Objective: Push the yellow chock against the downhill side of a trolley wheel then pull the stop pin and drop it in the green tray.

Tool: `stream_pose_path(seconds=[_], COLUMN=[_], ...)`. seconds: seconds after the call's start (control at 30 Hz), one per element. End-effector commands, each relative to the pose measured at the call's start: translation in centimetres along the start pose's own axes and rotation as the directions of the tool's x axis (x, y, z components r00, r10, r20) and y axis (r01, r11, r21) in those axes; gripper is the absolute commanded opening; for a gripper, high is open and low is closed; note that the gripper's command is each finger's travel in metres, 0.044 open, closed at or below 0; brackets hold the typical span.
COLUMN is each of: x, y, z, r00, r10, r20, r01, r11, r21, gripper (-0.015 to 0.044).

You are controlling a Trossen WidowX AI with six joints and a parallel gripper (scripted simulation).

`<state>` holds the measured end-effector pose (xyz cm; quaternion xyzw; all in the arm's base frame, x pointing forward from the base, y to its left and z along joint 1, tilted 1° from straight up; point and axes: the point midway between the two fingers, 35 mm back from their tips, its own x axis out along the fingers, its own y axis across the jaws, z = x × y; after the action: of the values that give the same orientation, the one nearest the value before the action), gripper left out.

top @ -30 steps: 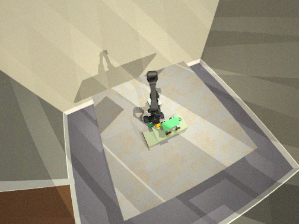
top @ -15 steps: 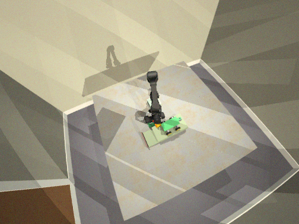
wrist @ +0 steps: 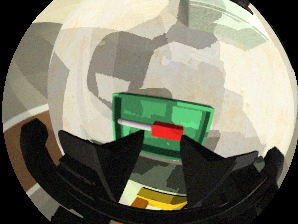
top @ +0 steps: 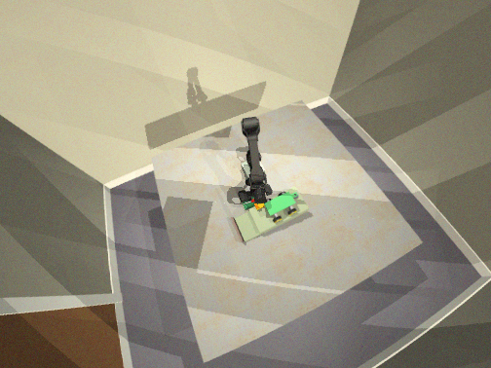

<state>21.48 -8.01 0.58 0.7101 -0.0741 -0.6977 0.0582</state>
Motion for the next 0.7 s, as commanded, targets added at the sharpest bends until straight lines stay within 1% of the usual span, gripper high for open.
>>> stream_pose_path(seconds=[0.0, 0.13, 0.3, 0.33, 0.53, 0.67], x=[0.2, 0.2, 0.2, 0.2, 0.1, -1.4], y=[-0.2, -0.2, -0.2, -0.2, -0.2, 0.0], z=[0.1, 0.1, 0.1, 0.1, 0.1, 0.1], r00=[1.0, 1.0, 1.0, 1.0, 1.0, 1.0], r10=[0.005, 0.005, -0.001, -0.001, 0.0, 0.003], r20=[0.003, 0.003, 0.002, 0.002, 0.002, 0.003], r01=[-0.005, -0.005, 0.001, 0.001, 0.0, -0.003], r11=[1.0, 1.0, 1.0, 1.0, 1.0, 1.0], r21=[0.002, 0.002, -0.001, -0.001, -0.001, 0.001], gripper=[0.019, 0.019, 0.0321, 0.034, 0.034, 0.034])
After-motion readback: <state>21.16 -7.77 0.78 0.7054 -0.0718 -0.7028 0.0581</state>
